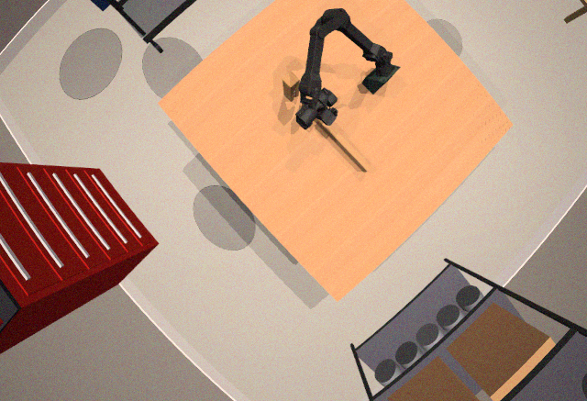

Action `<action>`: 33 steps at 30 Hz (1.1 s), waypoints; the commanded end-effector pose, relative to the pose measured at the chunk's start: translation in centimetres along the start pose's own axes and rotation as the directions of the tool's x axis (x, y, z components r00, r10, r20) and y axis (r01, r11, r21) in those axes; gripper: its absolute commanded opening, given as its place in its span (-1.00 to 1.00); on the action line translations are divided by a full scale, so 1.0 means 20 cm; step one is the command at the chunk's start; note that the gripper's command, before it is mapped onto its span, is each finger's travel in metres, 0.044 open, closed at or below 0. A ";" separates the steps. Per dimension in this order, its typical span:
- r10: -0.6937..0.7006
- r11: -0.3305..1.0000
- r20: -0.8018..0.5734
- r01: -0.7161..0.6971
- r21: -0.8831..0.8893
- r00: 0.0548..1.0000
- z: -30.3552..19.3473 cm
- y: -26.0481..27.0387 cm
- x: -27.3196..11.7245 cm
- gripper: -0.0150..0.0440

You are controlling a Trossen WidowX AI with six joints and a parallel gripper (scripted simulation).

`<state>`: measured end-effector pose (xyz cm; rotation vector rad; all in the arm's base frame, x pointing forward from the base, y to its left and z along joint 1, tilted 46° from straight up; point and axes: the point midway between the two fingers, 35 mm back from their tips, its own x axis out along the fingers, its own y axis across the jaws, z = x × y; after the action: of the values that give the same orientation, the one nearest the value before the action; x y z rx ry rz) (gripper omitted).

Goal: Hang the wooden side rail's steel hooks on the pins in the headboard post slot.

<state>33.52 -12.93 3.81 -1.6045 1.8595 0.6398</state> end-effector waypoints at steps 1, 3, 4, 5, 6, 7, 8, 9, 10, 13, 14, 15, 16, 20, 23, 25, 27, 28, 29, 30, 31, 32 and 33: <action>0.004 1.000 -0.005 -0.004 -0.006 1.000 0.00 0.01 0.04 1.00; 0.004 1.000 -0.006 -0.004 -0.006 1.000 -0.01 0.01 0.05 1.00; 0.004 1.000 -0.006 -0.004 -0.006 1.000 -0.01 0.01 0.06 1.00; 0.004 1.000 -0.006 -0.004 -0.006 1.000 -0.01 0.01 0.07 1.00; 0.004 1.000 -0.006 -0.004 -0.006 1.000 -0.01 0.01 0.08 1.00; 0.004 1.000 -0.007 -0.004 -0.006 1.000 -0.01 0.01 0.09 1.00; 0.004 1.000 -0.007 -0.004 -0.006 1.000 -0.01 0.01 0.09 1.00; 0.004 1.000 -0.007 -0.004 -0.006 1.000 -0.01 0.01 0.10 1.00; 0.004 1.000 -0.007 -0.004 -0.006 1.000 -0.01 0.01 0.11 1.00; 0.004 1.000 -0.008 -0.004 -0.006 1.000 -0.01 0.01 0.13 1.00; 0.004 1.000 -0.008 -0.004 -0.006 1.000 -0.01 0.01 0.14 1.00; 0.004 1.000 -0.008 -0.004 -0.006 1.000 -0.01 0.02 0.15 1.00; 0.004 1.000 -0.009 -0.004 -0.006 1.000 -0.01 0.02 0.15 1.00; 0.004 1.000 -0.009 -0.004 -0.006 1.000 -0.01 0.02 0.15 0.73; 0.004 1.000 -0.009 -0.004 -0.006 1.000 -0.01 0.02 0.15 0.47; 0.004 1.000 -0.009 -0.004 -0.006 1.000 -0.01 0.02 0.15 0.29; 0.004 1.000 -0.009 -0.004 -0.006 1.000 -0.01 0.02 0.15 0.11; 0.004 1.000 -0.009 -0.004 -0.006 1.000 -0.01 0.02 0.15 0.02; 0.004 1.000 -0.009 -0.004 -0.006 1.000 -0.01 0.02 0.15 -0.07; 0.004 1.000 -0.009 -0.004 -0.006 1.000 -0.01 0.02 0.15 -0.09; 0.004 1.000 -0.009 -0.004 -0.006 1.000 -0.01 0.02 0.15 -0.11; 0.004 1.000 -0.009 -0.004 -0.006 1.000 -0.01 0.02 0.15 -0.14; 0.004 1.000 -0.009 -0.004 -0.006 1.000 -0.01 0.02 0.15 -0.16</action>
<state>32.91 -15.09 1.79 -1.6041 1.8662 0.6397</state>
